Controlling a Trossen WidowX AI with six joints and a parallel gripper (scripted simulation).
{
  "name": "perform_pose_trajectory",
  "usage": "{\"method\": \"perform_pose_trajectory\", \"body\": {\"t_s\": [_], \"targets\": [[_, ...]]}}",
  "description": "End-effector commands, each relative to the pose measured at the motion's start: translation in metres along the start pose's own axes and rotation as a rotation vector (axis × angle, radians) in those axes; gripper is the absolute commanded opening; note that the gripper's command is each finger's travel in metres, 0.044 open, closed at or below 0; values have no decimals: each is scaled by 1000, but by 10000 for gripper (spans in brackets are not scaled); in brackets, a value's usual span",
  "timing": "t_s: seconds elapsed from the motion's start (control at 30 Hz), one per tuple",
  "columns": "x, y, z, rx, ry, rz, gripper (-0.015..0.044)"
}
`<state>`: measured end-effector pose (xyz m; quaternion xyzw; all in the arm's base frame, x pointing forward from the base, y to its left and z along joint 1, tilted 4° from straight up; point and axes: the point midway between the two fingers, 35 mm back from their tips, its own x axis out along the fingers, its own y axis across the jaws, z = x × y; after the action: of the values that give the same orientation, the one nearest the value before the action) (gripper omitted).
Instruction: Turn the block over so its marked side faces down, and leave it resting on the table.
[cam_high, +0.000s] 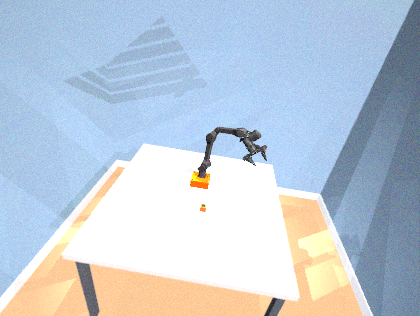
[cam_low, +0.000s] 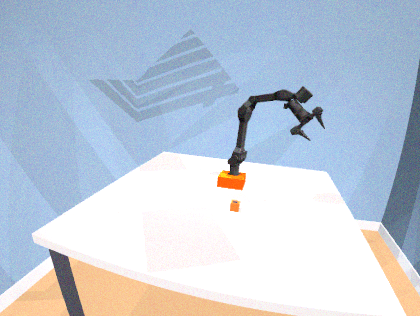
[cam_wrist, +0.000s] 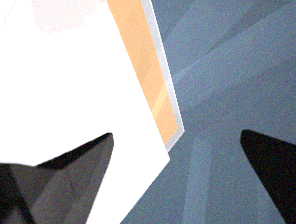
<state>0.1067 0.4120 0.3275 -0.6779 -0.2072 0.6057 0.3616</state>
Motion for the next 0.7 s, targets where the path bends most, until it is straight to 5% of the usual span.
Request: {"method": "perform_pose_trajectory", "body": {"t_s": [0.0, 0.67], "targets": [[25, 36, -60, 364, 112, 114, 440], [34, 248, -244, 1867, 755, 330, 440]]}}
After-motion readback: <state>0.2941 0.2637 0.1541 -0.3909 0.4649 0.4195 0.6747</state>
